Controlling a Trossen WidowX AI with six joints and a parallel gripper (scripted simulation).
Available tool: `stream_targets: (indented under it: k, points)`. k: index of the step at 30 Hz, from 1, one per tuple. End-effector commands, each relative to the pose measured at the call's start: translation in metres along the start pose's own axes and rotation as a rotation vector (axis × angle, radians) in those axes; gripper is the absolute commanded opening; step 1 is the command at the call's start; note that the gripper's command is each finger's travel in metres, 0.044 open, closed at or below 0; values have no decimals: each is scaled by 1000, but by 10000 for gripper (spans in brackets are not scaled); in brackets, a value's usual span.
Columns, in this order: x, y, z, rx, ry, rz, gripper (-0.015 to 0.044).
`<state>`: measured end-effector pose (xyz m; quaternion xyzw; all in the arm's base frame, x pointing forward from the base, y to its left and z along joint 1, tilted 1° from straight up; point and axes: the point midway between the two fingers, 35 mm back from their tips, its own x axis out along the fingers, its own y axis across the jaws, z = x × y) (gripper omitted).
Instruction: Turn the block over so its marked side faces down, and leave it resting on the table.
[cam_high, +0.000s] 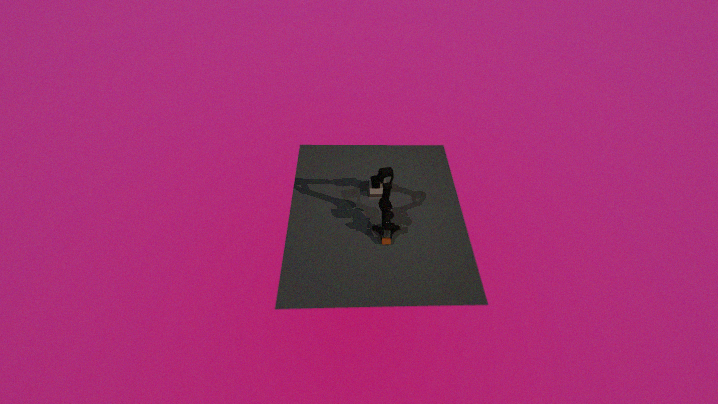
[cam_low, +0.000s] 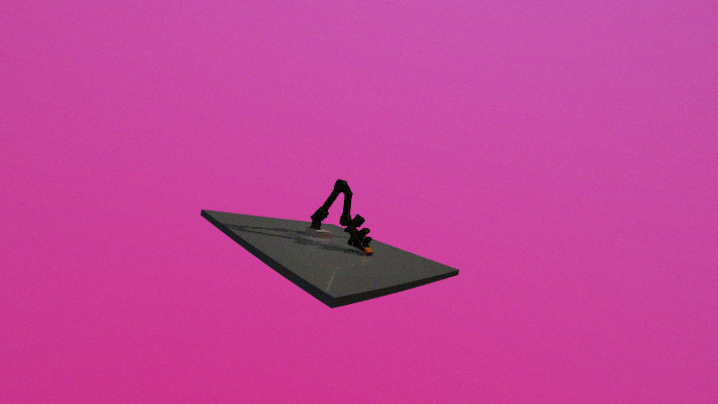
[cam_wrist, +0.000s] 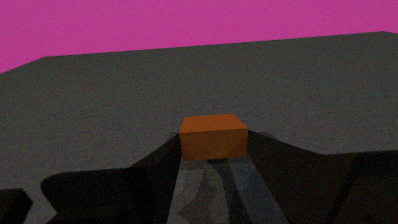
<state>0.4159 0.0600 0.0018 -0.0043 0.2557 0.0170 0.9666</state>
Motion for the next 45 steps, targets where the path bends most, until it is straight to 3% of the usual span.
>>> stream_targets:
  k: [1,23,39,45]
  points:
    - [-6,-2,-9,-4,-31,-8,0]
    - [-14,-3,-7,-2,-107,-9,0]
    - [-14,-3,-7,-2,-107,-9,420]
    - [-14,-3,-7,-2,-107,-9,440]
